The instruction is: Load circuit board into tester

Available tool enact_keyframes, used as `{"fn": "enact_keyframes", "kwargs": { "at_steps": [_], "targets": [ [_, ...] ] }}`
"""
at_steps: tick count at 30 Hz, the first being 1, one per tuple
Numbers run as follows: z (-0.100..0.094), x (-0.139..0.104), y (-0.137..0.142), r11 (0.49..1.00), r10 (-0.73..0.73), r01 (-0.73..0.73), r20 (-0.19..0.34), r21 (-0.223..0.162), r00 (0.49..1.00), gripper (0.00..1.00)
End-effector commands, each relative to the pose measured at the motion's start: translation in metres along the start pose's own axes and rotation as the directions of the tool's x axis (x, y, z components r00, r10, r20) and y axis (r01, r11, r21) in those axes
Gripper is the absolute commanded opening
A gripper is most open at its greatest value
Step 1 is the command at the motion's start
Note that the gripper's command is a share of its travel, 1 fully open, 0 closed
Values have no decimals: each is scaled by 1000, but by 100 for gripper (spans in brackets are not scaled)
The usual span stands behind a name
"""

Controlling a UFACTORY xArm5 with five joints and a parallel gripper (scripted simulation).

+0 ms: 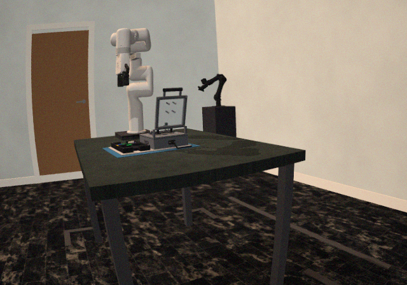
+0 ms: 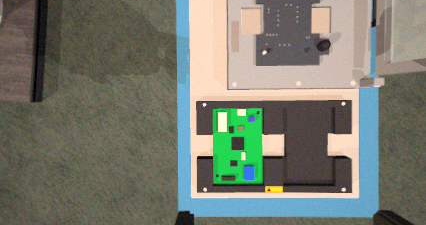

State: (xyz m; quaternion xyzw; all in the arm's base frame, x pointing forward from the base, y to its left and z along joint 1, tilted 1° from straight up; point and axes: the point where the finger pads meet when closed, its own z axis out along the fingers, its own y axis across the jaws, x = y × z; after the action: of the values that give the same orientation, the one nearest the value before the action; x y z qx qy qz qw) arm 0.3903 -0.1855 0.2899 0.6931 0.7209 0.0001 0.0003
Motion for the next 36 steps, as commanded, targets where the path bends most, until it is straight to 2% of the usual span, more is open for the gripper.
{"fn": "enact_keyframes", "kwargs": {
  "at_steps": [1,31,36],
  "targets": [
    [-2,-1,1,1000,1,-1,3,-5,1000,100],
    [-2,-1,1,1000,1,-1,3,-5,1000,100],
    [5,-3,2,1000,1,-1,2,-5,1000,100]
  ]
}}
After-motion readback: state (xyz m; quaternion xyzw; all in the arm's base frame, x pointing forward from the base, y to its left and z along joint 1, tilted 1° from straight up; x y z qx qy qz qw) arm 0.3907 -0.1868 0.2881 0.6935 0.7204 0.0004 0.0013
